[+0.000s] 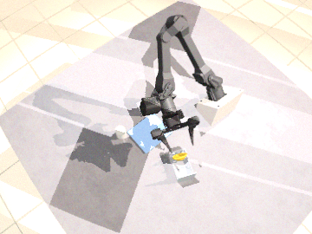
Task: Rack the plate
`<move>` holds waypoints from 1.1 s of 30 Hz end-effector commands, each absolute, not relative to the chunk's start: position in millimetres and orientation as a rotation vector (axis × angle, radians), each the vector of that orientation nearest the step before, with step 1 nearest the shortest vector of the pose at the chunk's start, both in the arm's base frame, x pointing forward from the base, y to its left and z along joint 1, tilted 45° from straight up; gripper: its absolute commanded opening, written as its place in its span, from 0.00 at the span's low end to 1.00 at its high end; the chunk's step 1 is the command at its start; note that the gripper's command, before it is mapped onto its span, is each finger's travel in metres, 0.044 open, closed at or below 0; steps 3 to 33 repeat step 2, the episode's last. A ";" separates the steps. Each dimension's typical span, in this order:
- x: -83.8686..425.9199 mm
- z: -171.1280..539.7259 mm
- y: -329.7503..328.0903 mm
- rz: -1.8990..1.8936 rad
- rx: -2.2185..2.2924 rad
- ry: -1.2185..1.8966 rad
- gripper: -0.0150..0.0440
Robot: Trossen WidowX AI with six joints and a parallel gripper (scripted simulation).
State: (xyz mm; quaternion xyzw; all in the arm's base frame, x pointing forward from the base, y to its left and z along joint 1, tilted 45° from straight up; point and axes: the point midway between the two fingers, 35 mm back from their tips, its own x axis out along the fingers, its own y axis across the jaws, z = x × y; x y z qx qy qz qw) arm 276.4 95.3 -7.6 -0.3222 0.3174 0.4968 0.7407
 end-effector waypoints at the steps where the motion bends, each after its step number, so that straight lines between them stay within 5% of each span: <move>1: 275.9 -7.2 99.0 1.048 -0.657 0.813 0.93; 33: 275.2 -7.5 99.5 1.036 -0.644 0.845 0.93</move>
